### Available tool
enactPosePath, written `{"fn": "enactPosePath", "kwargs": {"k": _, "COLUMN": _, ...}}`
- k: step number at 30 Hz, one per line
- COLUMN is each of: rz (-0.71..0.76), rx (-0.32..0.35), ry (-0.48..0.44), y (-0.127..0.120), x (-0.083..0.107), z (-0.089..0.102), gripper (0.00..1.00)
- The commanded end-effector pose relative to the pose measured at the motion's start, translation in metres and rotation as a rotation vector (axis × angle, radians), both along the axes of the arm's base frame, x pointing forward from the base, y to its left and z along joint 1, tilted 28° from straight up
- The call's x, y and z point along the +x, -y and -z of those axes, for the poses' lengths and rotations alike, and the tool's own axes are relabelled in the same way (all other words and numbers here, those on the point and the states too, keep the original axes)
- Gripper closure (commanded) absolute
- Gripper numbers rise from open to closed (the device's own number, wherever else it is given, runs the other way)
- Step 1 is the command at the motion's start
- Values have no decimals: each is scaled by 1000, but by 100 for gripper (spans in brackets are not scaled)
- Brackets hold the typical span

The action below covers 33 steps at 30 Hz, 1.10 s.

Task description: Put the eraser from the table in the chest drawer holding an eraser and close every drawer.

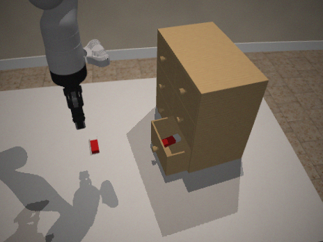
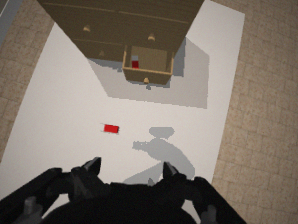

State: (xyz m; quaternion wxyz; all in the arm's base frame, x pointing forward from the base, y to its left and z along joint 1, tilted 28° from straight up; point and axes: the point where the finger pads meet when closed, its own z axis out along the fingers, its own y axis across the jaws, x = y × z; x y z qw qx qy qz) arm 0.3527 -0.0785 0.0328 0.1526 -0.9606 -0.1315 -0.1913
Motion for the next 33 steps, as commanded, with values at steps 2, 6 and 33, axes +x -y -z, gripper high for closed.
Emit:
{"fn": "enactPosePath", "kwargs": {"k": 2, "rz": 17, "rx": -7, "ry": 6, "y": 12, "x": -3, "z": -12, "gripper": 0}}
{"fn": "enactPosePath", "kwargs": {"k": 6, "rz": 17, "rx": -7, "ry": 6, "y": 15, "x": -7, "z": -22, "gripper": 0}}
{"fn": "enactPosePath", "kwargs": {"k": 33, "rz": 17, "rx": -7, "ry": 6, "y": 31, "x": 20, "z": -33, "gripper": 0}}
